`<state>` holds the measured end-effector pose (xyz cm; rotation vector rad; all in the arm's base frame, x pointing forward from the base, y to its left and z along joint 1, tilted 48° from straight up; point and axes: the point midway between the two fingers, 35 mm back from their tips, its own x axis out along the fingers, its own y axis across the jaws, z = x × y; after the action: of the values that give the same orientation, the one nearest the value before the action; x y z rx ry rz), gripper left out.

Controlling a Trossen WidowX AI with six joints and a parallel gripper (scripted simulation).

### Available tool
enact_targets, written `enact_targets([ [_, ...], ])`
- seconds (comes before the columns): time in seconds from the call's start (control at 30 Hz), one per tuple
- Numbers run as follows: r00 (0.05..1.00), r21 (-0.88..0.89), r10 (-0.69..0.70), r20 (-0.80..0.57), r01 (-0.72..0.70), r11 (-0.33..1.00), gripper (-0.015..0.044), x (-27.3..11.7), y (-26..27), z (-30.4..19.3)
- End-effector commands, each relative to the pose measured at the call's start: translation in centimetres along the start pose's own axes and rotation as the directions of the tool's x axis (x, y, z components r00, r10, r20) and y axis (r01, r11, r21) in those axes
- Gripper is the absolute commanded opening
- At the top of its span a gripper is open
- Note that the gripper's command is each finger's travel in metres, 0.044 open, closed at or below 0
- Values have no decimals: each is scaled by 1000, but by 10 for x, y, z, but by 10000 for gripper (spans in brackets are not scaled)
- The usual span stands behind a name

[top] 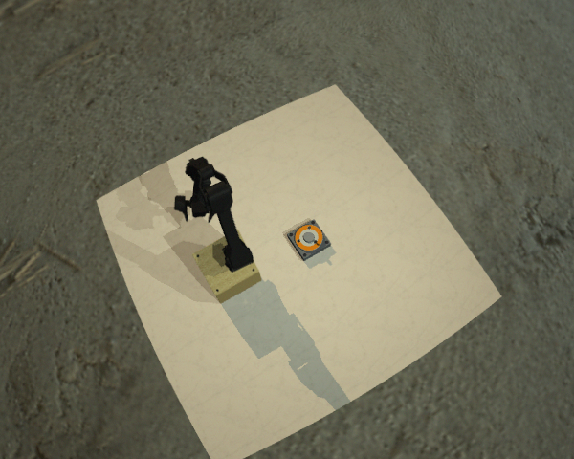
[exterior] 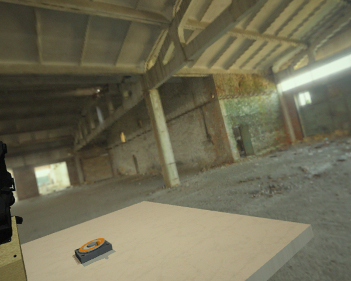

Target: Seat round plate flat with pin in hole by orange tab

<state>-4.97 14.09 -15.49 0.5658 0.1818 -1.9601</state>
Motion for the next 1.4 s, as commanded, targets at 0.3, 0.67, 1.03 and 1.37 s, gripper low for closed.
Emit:
enact_targets([
  [0.3, 963, 619, -63, -263, 218, 755, 138, -56, 73, -28],
  [0.67, 867, 817, -26, -497, 458, -352, 0, -100, 211, -21],
  [1.03, 836, -50, 167, -522, 166, -985, 0, -84, 339, 34],
  [1.37, 871, -761, 286, -400, -141, -633, 0, -45, 411, 107],
])
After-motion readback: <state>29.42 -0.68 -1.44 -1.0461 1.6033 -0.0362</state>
